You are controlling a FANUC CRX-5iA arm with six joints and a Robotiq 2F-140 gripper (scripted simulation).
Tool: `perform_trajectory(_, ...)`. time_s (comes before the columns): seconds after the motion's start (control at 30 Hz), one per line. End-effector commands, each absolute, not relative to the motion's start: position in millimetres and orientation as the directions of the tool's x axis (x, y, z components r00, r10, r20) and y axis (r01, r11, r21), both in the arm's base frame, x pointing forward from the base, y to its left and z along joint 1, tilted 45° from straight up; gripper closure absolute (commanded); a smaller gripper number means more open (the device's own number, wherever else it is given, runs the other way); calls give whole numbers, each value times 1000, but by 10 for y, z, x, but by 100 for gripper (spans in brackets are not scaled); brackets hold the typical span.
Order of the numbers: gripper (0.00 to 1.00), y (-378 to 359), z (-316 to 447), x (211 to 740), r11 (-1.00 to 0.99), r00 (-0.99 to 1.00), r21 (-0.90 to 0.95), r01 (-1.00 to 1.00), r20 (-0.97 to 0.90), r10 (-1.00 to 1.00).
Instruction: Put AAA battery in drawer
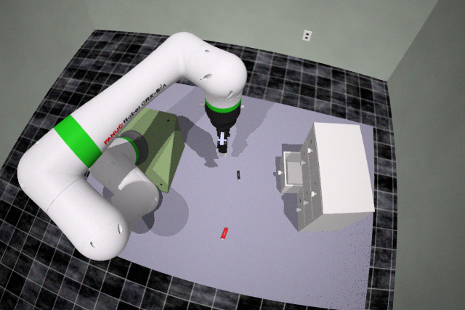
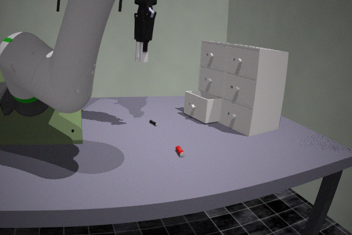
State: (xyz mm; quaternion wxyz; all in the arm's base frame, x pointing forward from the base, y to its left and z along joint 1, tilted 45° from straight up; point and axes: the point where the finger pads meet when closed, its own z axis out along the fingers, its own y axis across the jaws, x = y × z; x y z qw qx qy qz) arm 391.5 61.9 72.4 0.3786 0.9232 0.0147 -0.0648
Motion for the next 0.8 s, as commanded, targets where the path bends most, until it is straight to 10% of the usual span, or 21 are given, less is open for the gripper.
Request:
perform_trajectory(0.0, 80, 604, 707, 3922, -712, 993, 700, 54, -115, -37)
perform_trajectory(0.77, 80, 287, 370, 4043, -637, 930, 687, -351, 177, -321)
